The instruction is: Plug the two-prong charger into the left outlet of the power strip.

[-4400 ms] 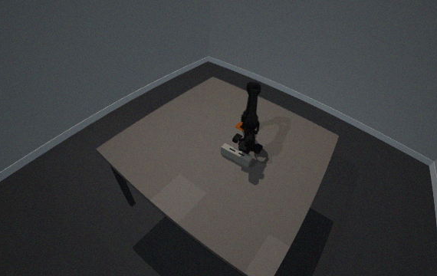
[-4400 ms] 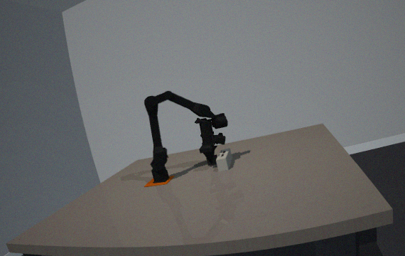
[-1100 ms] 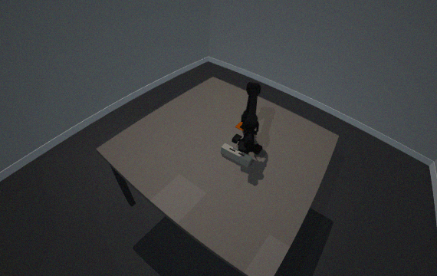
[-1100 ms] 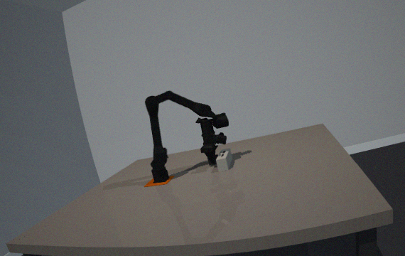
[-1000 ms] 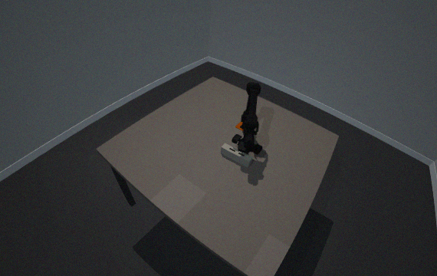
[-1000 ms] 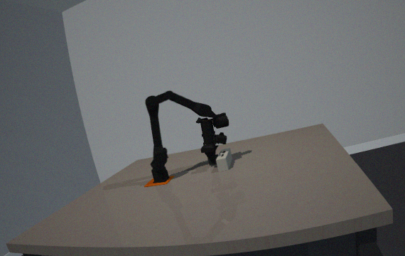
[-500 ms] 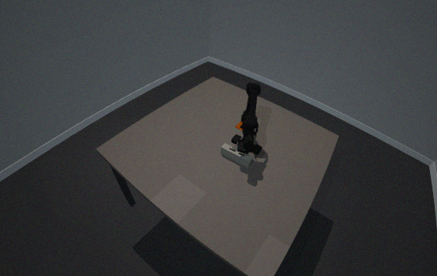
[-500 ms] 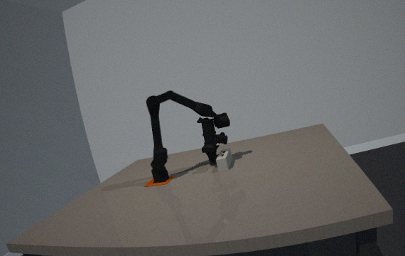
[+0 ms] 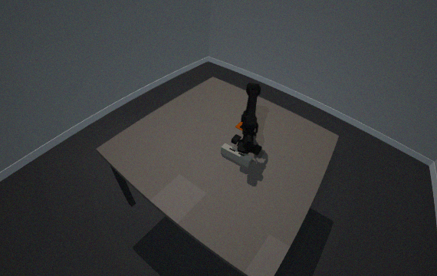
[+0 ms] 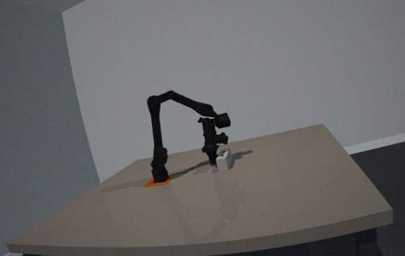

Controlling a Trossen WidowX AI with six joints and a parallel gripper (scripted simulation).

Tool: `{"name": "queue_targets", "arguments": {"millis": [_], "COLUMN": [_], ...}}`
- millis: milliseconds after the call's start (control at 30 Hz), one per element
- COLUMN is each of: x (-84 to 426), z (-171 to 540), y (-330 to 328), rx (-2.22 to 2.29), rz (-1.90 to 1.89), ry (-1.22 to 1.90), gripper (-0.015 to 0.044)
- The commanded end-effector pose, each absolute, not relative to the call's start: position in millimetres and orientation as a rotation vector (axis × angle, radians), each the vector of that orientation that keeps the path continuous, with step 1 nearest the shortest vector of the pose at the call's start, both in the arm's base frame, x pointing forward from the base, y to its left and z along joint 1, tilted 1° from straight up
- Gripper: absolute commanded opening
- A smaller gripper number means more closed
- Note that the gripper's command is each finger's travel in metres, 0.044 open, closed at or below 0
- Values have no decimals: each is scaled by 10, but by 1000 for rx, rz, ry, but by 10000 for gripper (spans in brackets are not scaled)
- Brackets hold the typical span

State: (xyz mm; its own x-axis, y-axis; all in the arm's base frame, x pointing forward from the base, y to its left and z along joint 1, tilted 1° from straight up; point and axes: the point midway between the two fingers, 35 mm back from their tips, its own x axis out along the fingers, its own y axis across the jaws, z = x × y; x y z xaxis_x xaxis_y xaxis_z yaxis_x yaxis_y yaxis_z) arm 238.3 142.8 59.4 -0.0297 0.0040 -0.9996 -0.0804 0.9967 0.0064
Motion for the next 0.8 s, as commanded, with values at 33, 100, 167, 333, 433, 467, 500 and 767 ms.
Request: {"name": "queue_targets", "arguments": {"millis": [33,100,167,333,433,467,500,767], "x": [2463,2471,2479,2499,2511,2515,2519,2533], "z": [592,593,594,597,598,599,599,601], "y": [1442,1442,1443,1445,1446,1446,1447,1448], "rx": [-58,-58,-58,-58,-58,-58,-58,-58], "rz": [72,72,72,72,72,72,72,72], "ry": [1585,1585,1585,1585,1585,1585,1585,1585], "gripper": [0,0,0,0,0,0,0,0]}}
